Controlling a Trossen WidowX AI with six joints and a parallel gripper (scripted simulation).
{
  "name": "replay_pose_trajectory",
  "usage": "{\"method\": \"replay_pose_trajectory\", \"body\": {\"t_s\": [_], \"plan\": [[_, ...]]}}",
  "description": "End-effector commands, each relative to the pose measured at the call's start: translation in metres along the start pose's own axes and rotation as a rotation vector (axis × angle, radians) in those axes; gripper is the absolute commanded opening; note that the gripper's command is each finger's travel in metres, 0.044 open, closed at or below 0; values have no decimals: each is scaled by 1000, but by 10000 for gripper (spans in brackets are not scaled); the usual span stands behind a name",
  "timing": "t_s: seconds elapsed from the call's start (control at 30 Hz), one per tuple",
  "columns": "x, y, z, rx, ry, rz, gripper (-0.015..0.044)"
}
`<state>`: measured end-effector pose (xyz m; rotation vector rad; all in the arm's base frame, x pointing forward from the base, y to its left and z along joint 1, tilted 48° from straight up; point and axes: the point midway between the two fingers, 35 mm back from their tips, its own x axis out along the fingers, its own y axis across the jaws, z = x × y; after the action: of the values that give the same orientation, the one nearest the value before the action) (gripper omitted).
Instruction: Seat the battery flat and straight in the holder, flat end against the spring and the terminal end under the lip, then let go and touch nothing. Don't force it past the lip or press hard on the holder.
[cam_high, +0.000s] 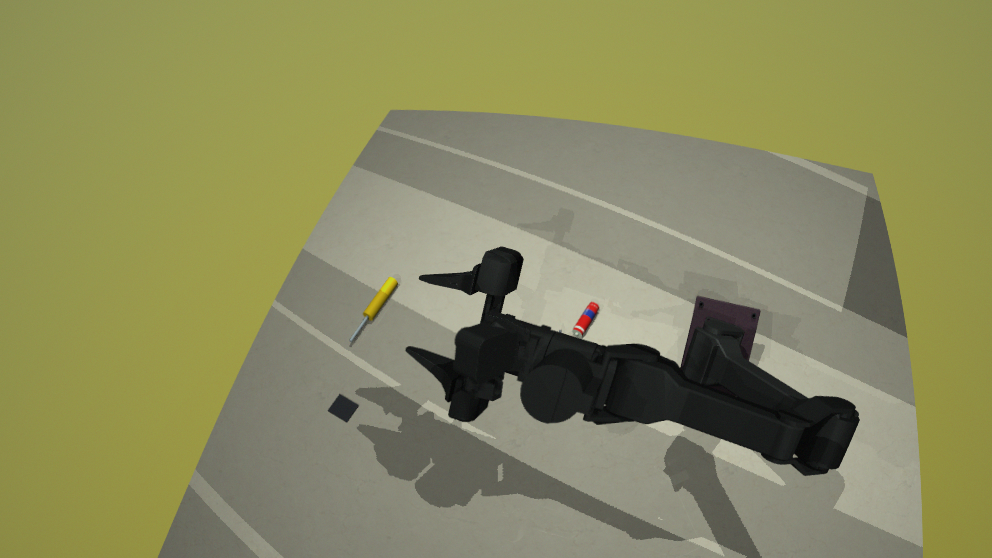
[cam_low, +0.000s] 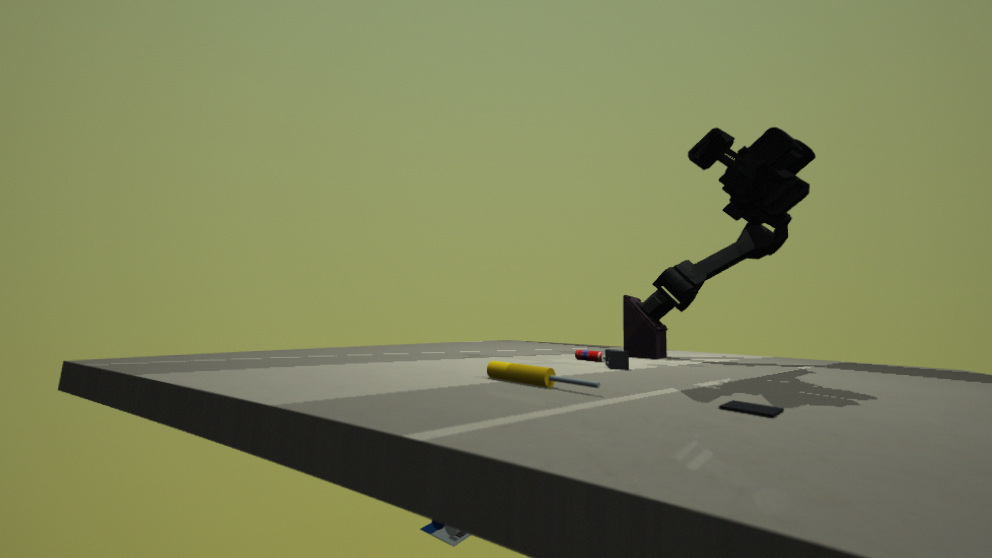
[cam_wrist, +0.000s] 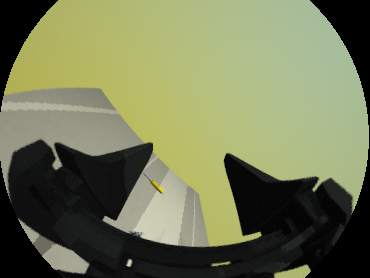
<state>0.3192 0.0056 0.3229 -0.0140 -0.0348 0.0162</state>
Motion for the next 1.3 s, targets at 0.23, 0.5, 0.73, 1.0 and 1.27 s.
{"method": "replay_pose_trajectory", "body": {"t_s": [0.23,0.5,0.73,1.0,1.27], "plan": [[35,-15,-126,-393,465,162,223],[13,-24,-258,-640,846,624,223],[-32,-17,-329,-633,920,1073,223],[-88,0,-373,-443,741,1484,223],[-90,1,-374,-430,726,1499,223]]}}
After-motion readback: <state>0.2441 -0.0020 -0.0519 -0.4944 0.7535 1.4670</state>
